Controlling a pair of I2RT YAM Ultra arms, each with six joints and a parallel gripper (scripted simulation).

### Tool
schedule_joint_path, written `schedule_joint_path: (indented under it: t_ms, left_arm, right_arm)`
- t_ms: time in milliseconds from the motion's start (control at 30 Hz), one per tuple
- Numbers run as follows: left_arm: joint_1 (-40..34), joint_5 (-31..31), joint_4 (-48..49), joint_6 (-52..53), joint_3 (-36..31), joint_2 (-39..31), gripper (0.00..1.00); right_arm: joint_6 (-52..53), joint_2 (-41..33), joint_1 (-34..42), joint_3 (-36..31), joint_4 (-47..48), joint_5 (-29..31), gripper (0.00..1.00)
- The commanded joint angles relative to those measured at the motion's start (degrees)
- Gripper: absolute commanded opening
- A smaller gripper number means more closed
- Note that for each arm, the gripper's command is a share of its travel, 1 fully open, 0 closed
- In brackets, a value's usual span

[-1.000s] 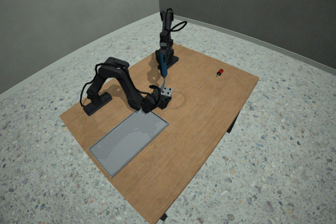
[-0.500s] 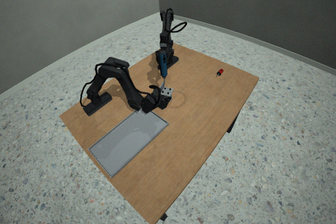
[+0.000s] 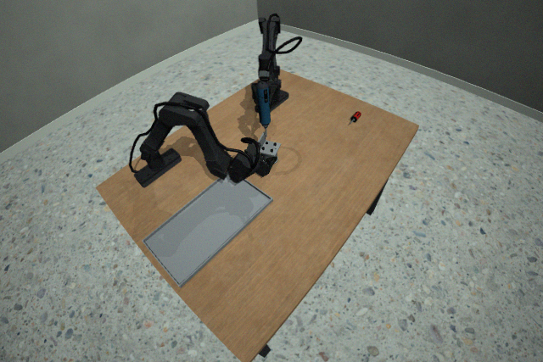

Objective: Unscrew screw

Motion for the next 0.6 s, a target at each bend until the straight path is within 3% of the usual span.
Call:
schedule_joint_path:
  t_ms: [0,567]
  left_arm:
    - [0.65,0.46,6.06,-0.4,1.32,0.31,0.42]
    - [0.44,0.51,6.71,-0.43,1.66,0.77,0.42]
  right_arm:
    - [0.34,-1.9,-0.73,-0.12,0.23,-0.42,0.59]
    - [0.34,-1.9,-0.73,-0.12,0.23,-0.42,0.59]
